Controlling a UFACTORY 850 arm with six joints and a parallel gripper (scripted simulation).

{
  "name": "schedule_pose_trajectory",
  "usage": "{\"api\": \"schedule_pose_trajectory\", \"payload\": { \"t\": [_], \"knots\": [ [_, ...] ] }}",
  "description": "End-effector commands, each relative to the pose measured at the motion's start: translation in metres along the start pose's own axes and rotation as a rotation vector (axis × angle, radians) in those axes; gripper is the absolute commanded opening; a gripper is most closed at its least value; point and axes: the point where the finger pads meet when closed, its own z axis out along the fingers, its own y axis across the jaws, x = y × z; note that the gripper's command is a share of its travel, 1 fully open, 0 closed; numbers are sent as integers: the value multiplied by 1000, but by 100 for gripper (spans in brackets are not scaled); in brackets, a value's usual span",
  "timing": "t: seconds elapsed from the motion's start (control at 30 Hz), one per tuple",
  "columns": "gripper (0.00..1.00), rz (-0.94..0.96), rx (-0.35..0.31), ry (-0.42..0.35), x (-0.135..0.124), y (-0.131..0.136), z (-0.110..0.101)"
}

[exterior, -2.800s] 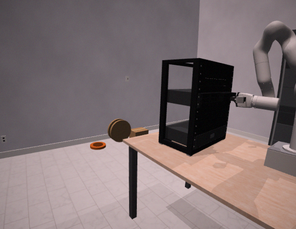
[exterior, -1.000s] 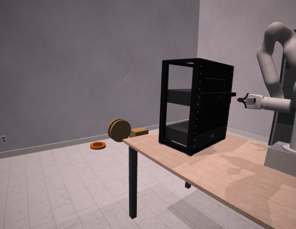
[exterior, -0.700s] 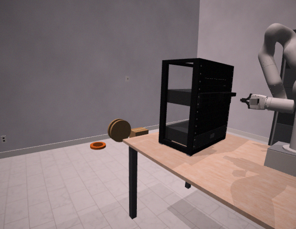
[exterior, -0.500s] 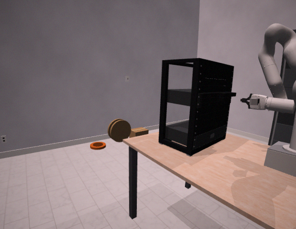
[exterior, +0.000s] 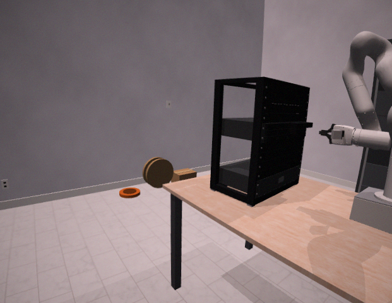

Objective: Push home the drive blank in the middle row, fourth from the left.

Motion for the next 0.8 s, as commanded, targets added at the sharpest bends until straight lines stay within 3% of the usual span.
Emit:
{"api": "schedule_pose_trajectory", "payload": {
  "t": [0.0,0.17,0.77],
  "knots": [
    [0,0,-1,0,1,0,-51],
    [0,0,0,0,1,0,-70],
    [0,1,1,0,0,0,-70]
  ]
}}
